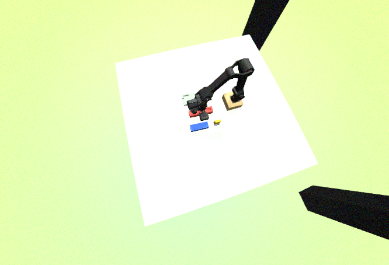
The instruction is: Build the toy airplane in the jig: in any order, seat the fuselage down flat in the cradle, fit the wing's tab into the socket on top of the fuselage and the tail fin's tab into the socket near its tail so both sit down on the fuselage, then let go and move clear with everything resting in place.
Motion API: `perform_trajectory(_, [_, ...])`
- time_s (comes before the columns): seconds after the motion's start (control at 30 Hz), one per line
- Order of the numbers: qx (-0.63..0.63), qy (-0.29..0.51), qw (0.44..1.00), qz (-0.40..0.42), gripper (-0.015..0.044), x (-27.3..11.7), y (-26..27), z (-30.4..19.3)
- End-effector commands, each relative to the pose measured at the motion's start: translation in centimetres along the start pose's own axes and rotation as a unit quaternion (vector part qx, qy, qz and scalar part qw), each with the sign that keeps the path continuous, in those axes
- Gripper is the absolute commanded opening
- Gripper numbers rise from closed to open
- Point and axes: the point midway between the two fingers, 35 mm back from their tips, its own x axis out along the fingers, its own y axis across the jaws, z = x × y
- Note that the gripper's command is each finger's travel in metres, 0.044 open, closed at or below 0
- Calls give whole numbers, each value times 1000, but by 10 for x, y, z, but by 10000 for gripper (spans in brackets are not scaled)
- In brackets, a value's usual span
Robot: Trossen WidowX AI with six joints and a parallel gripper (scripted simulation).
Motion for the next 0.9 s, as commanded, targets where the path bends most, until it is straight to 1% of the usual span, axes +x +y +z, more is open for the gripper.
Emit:
perform_trajectory(0.0, [2, -18, 1000, -1, 0, -11, 1, 8])
perform_trajectory(0.87, [0, 0, 1000, -2, 0, -86, 0, 8])
